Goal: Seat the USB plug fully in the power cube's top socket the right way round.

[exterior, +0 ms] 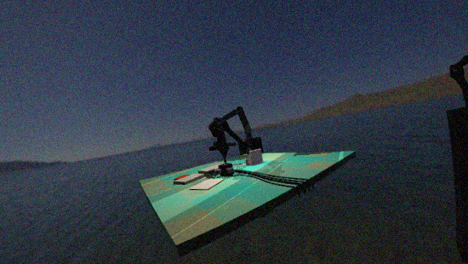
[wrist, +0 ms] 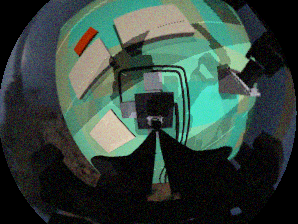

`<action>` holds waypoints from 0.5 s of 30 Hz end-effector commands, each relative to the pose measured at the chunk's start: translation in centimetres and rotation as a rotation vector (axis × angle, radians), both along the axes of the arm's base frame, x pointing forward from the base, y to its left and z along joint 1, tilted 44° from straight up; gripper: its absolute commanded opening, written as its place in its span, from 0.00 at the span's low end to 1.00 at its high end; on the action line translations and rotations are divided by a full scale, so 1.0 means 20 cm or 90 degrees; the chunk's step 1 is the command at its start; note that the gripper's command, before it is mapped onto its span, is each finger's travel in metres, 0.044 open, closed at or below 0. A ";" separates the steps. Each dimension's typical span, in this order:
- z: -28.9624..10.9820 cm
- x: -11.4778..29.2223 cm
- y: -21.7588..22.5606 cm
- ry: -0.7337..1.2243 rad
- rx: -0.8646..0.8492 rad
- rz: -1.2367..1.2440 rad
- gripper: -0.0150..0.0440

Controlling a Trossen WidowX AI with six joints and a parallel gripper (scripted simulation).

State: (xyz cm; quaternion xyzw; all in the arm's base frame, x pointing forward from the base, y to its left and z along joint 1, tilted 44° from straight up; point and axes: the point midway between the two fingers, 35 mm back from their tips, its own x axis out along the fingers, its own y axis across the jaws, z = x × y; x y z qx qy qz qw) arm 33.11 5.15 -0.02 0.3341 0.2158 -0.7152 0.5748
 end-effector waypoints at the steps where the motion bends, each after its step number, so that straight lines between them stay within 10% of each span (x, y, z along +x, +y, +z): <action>1: 0.01 0.00 0.01 0.000 0.002 -0.003 0.25; 15: 0.04 0.01 0.04 0.000 0.002 -0.003 0.25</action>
